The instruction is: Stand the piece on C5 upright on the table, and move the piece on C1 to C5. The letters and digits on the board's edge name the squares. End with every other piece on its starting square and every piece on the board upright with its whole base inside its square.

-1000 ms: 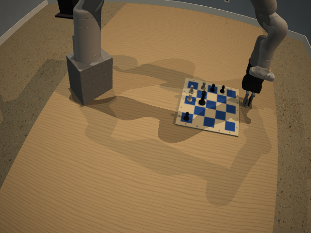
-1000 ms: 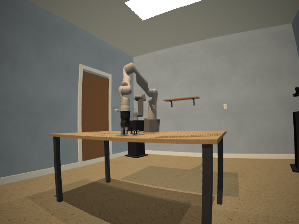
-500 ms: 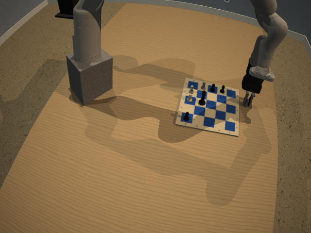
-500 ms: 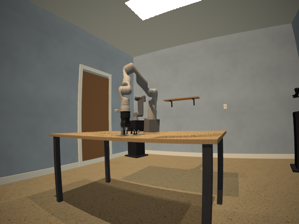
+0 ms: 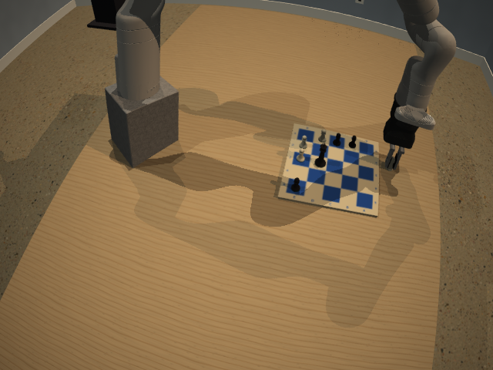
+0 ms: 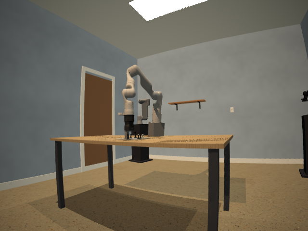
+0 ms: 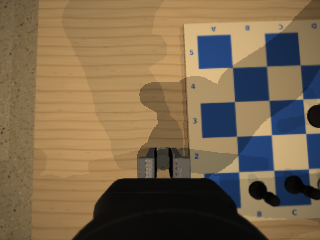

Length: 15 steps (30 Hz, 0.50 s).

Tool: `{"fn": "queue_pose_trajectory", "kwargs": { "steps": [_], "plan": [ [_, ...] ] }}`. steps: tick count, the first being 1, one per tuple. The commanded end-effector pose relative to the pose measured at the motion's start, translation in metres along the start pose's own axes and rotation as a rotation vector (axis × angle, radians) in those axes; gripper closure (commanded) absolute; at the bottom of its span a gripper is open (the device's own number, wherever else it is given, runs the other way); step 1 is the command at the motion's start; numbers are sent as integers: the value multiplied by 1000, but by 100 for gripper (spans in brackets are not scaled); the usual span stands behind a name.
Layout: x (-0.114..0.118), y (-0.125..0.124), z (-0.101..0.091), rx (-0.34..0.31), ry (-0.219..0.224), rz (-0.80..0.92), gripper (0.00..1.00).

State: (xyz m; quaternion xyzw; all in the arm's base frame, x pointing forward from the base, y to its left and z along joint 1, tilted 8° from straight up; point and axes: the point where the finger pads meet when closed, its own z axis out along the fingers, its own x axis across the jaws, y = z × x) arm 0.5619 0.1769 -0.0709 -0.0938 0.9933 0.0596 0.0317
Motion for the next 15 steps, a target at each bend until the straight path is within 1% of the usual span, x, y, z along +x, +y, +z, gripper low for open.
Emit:
{"fn": "queue_pose_trajectory", "kwargs": {
  "steps": [1, 9, 10, 12, 13, 15],
  "plan": [
    [-1, 0, -1, 0, -2, 0, 100],
    [-1, 0, -1, 0, -2, 0, 100],
    [-1, 0, -1, 0, -2, 0, 85],
    [-1, 0, -1, 0, -2, 0, 85],
    [-1, 0, -1, 0, -2, 0, 71],
    [-1, 0, -1, 0, -2, 0, 71]
  ]
}}
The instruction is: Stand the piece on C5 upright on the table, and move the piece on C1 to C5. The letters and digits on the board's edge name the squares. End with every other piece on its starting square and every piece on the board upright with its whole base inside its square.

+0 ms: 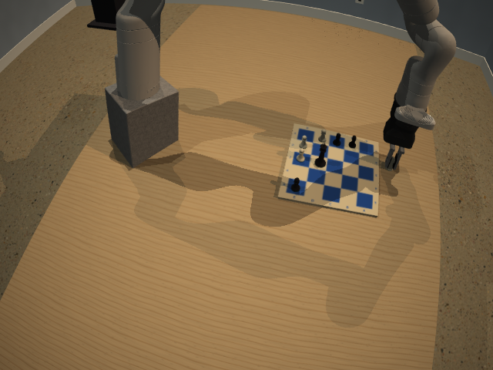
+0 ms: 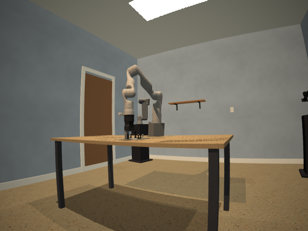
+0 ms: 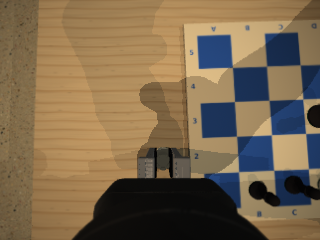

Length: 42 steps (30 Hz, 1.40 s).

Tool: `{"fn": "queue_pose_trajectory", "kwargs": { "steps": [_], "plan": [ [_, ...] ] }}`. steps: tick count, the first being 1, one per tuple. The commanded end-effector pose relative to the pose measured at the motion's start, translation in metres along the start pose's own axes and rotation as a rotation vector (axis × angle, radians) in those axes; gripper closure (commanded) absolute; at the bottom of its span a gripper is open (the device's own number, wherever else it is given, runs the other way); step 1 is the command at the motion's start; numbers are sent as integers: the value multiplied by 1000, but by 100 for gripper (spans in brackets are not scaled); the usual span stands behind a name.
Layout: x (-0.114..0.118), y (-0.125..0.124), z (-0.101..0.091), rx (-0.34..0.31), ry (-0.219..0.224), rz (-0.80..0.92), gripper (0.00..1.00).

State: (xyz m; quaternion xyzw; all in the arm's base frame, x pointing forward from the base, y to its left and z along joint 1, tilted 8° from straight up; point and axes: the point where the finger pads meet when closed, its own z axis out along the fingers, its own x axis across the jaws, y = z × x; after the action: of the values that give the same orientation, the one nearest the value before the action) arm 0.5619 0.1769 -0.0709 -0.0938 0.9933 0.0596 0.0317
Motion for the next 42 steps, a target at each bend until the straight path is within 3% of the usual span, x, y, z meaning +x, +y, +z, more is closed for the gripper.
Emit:
{"fn": "queue_pose_trajectory", "kwargs": {
  "steps": [1, 2, 3, 5, 6, 8, 9, 25, 42],
  "plan": [
    [-1, 0, -1, 0, -2, 0, 71],
    [-1, 0, -1, 0, -2, 0, 71],
    [-1, 0, -1, 0, -2, 0, 56],
    [-1, 0, -1, 0, -2, 0, 56],
    [-1, 0, -1, 0, -2, 0, 42],
    [-1, 0, -1, 0, -2, 0, 42],
    [-1, 0, -1, 0, -2, 0, 27],
    [-1, 0, -6, 0, -2, 0, 27],
    [-1, 0, -77, 0, -2, 0, 27]
  ]
}}
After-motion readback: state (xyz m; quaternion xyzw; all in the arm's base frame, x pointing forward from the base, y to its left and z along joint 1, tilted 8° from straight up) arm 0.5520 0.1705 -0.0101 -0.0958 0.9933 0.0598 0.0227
